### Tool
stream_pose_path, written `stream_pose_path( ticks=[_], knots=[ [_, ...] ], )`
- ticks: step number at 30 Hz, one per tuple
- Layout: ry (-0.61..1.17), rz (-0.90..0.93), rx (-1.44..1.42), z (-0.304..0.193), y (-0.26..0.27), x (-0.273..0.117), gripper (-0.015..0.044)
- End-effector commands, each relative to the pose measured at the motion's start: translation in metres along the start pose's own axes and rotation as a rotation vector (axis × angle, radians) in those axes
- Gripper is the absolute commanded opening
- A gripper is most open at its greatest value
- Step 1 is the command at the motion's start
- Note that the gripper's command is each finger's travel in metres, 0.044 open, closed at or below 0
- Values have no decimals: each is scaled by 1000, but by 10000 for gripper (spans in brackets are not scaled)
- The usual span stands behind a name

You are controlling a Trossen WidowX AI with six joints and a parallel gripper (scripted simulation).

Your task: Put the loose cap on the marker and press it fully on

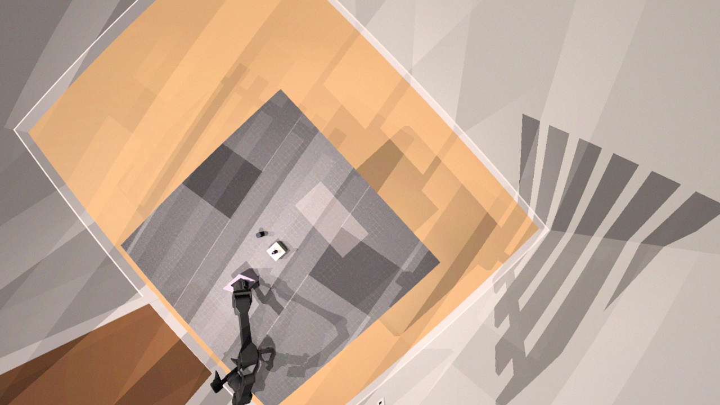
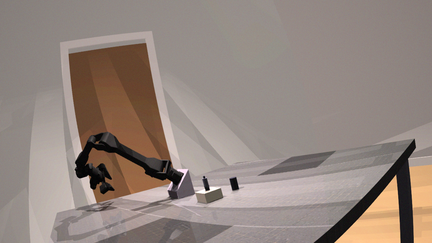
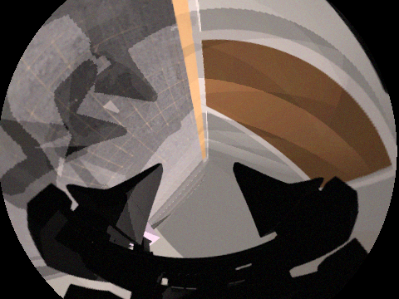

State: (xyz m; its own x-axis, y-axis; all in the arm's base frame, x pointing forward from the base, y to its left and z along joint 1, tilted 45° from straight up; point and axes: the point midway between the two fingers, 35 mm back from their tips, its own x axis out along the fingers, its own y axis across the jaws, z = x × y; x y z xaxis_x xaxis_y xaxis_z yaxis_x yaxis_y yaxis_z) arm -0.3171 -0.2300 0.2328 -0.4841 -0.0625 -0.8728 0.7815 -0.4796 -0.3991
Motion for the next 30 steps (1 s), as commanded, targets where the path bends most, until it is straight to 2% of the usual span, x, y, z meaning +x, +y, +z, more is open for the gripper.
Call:
stream_pose_path(
  ticks=[1, 6, 12, 18, 24, 30],
  knots=[
    [-3, 0, 0, 1, 1, 0, 374],
    [-107, 6, -26, 27, 28, -15, 242],
    [-332, 49, -198, 58, 97, -74, 242],
    [-560, 117, -356, 66, 165, -139, 242],
    [-763, 239, -488, 52, 237, -203, 242],
    [-907, 411, -591, 16, 305, -258, 242]
  ],
)
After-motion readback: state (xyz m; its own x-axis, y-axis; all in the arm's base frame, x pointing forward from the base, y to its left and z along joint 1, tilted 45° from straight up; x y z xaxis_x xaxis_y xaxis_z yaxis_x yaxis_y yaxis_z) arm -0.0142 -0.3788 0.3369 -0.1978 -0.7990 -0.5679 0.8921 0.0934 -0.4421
